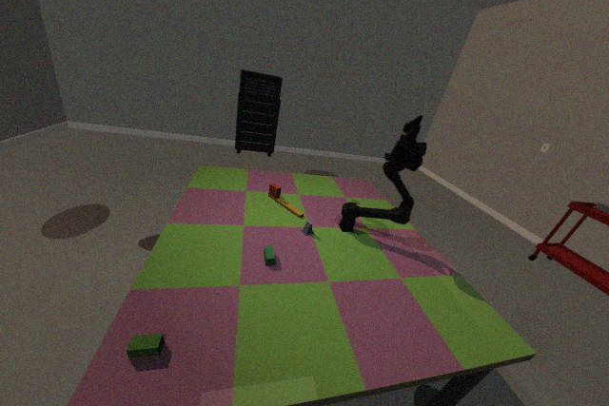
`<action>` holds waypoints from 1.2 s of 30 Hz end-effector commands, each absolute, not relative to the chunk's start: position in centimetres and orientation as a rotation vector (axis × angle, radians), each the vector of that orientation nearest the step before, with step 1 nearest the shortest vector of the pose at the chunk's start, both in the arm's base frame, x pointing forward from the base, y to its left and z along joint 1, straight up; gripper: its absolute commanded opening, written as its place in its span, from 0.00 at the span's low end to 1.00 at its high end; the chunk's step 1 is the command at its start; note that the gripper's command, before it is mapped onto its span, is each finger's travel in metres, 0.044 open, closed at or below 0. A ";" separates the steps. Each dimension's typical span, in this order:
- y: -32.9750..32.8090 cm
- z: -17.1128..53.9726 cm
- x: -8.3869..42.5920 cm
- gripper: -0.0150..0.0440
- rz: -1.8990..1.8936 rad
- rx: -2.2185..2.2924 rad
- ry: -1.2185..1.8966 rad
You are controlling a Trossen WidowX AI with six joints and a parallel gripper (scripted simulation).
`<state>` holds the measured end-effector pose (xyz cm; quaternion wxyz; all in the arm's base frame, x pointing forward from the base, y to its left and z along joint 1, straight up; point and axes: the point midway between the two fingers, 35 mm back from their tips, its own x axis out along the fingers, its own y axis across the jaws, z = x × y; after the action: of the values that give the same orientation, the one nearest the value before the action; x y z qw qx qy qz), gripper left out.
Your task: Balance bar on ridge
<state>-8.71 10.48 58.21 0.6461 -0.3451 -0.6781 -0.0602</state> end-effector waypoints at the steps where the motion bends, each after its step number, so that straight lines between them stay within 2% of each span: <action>1: 10.4 58.3 -8.6 0.89 -0.140 -0.786 -1.539; 3: 9.9 58.7 -7.6 0.80 -0.165 -0.792 -1.506; 4: 9.5 59.1 -6.9 0.79 -0.183 -0.796 -1.481; 20: 2.8 61.6 5.0 0.79 -0.404 -0.902 -1.060; 36: -4.4 59.6 16.4 0.79 -0.508 -1.047 -0.600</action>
<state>14.48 -3.11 60.20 0.7897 -0.4723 -0.3175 -0.2292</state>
